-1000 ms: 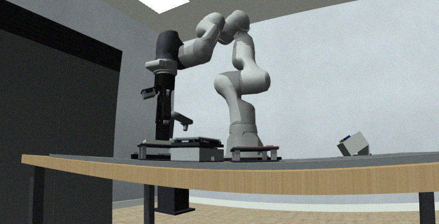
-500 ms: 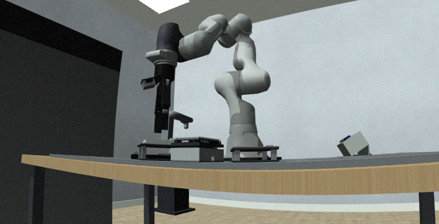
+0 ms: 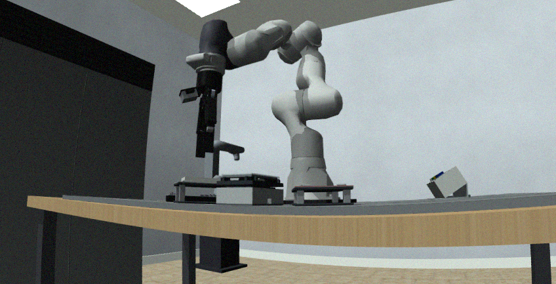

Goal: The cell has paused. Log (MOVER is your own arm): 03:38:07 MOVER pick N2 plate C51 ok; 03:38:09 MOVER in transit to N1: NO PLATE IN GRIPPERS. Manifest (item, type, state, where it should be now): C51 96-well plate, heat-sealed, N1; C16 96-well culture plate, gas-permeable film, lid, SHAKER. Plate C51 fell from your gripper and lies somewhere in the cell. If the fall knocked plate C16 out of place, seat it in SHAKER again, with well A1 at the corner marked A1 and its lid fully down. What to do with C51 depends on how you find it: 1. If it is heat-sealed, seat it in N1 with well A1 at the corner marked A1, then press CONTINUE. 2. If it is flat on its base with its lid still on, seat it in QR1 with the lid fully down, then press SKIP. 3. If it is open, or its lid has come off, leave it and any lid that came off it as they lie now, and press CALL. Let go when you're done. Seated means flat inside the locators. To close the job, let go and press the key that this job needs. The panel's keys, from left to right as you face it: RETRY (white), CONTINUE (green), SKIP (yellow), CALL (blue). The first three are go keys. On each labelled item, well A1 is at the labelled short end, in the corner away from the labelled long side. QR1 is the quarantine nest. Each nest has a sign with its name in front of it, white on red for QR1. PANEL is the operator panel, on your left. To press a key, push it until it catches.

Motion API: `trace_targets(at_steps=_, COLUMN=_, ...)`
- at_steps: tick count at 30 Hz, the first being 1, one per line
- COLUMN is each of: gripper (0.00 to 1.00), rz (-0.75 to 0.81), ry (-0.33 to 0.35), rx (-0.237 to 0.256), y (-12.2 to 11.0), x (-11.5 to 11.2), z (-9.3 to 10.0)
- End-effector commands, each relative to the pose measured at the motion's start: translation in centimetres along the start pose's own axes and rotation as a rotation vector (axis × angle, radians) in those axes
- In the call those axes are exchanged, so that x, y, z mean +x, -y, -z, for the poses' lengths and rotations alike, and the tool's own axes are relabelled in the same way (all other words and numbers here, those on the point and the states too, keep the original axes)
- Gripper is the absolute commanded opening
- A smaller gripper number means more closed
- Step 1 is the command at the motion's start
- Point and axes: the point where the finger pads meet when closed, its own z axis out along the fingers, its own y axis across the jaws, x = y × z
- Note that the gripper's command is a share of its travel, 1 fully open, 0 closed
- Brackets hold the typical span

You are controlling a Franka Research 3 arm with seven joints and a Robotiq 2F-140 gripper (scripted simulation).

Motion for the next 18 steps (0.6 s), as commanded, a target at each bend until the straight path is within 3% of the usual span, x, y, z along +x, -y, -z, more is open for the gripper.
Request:
trace_targets(at_steps=1, gripper=0.70, rz=-0.010, ry=0.021, rx=-0.007, y=-0.30, x=-0.68, z=0.23)
trace_targets(at_steps=8, gripper=0.70, rz=-0.010, ry=0.021, rx=-0.007, y=-0.30, x=-0.68, z=0.32)
trace_targets(at_steps=9, gripper=0.10, rz=-0.010, ry=0.021, rx=-0.007, y=-0.30, x=-0.68, z=0.32)
trace_targets(at_steps=18, gripper=0.10, rz=-0.010, ry=0.021, rx=-0.007, y=-0.30, x=-0.68, z=0.32)
